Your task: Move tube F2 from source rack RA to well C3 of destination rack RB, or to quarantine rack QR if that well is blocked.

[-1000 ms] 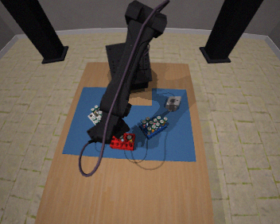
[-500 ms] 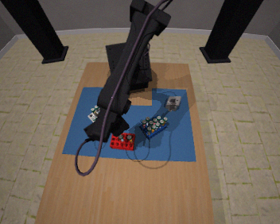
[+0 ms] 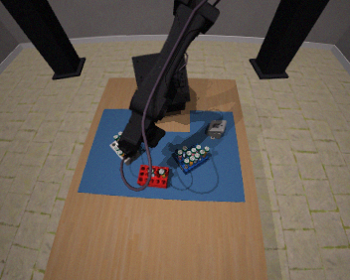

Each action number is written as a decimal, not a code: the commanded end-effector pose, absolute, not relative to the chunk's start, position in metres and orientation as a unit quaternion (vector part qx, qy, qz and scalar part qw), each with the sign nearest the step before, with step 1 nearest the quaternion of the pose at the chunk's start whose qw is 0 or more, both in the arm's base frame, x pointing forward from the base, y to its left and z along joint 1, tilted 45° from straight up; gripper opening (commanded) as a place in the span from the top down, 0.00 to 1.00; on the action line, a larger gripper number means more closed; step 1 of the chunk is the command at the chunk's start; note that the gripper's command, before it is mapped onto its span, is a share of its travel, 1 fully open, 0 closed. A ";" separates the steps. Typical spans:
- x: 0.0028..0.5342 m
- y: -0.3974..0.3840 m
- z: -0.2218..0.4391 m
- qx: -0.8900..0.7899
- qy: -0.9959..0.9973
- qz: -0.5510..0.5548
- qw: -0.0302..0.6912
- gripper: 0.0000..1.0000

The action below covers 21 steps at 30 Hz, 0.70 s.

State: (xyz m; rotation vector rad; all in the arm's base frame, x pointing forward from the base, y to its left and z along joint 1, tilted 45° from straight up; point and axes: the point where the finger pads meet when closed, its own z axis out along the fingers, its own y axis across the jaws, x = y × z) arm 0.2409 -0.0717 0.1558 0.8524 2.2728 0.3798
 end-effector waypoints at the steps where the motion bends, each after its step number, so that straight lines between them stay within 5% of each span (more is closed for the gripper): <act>1: 0.239 -0.074 0.160 0.235 0.890 0.118 0.372 0.70; 21: 0.239 -0.017 0.164 0.156 0.909 0.086 0.377 0.70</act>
